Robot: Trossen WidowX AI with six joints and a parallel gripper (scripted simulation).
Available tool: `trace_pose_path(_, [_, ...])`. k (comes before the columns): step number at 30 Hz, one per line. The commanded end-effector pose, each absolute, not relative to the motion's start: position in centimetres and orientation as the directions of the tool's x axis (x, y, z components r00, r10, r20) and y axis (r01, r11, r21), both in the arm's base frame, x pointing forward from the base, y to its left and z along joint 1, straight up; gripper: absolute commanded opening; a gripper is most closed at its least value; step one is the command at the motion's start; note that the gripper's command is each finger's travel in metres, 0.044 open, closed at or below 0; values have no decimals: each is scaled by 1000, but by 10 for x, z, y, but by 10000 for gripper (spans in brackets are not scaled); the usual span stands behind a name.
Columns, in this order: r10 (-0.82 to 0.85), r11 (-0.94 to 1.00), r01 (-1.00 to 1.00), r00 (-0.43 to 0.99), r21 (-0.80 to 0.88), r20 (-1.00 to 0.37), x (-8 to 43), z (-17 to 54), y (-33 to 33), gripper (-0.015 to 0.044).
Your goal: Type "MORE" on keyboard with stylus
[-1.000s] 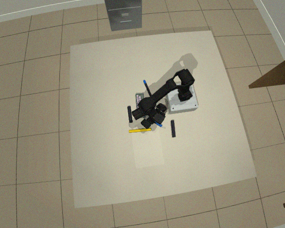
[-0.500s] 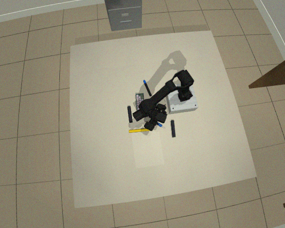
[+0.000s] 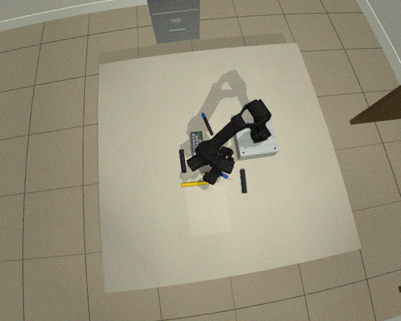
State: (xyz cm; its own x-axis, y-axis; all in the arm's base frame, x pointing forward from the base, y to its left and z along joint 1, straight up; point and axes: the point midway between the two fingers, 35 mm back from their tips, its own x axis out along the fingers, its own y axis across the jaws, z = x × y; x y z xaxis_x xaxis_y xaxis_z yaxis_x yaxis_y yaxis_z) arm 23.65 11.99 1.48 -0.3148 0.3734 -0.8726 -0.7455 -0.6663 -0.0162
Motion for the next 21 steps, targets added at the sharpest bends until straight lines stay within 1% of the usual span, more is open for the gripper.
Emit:
trace_pose_path(1, [377,-668,-744,-317,-18,-870,236,11,120,150])
trace_pose_path(21, [377,-668,-744,-317,-18,-870,236,-4,119,150])
